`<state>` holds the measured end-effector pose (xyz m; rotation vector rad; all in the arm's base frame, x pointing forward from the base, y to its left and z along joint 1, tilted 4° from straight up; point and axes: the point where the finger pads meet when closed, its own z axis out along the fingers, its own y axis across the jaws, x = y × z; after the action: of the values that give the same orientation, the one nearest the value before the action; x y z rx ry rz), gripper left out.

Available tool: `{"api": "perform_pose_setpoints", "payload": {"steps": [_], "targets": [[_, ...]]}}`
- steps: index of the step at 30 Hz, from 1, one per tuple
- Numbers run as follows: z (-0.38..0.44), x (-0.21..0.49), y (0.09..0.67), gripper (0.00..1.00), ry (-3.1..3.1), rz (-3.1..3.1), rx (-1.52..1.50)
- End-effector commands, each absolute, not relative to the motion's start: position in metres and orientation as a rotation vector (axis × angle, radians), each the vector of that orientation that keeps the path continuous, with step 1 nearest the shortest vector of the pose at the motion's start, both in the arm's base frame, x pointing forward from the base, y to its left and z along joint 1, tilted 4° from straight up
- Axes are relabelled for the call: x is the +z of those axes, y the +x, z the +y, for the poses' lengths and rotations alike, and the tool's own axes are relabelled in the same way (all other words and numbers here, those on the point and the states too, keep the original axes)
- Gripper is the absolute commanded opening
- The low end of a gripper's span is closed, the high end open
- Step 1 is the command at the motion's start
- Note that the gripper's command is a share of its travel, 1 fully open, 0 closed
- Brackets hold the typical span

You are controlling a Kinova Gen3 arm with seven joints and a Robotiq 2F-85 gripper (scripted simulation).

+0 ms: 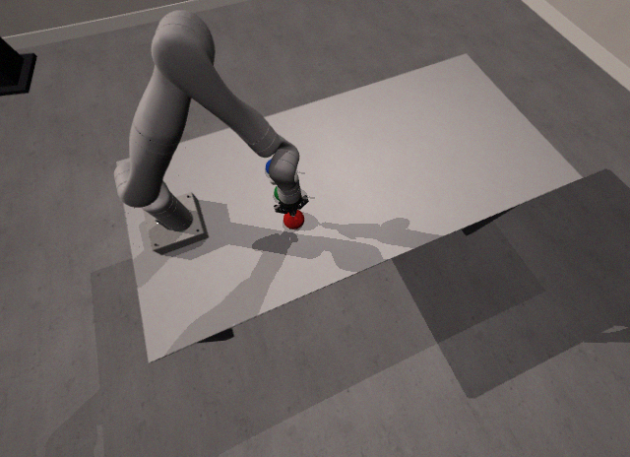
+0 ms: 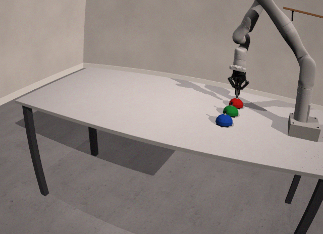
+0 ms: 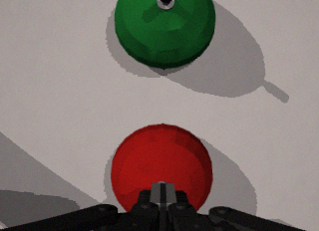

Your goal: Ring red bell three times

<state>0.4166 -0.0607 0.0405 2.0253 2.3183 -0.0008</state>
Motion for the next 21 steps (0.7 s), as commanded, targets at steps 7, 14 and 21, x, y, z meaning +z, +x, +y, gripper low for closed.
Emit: {"api": "perform_pose_setpoints", "payload": {"steps": [7, 14, 21], "targets": [[-0.0599, 0.0441, 0.4149, 0.00, 2.022, 2.328, -0.002], [-0.0598, 0.0454, 0.4150, 0.00, 2.022, 2.328, -0.002], [-0.0598, 0.0463, 0.4150, 0.00, 2.021, 2.328, -0.002]]}}
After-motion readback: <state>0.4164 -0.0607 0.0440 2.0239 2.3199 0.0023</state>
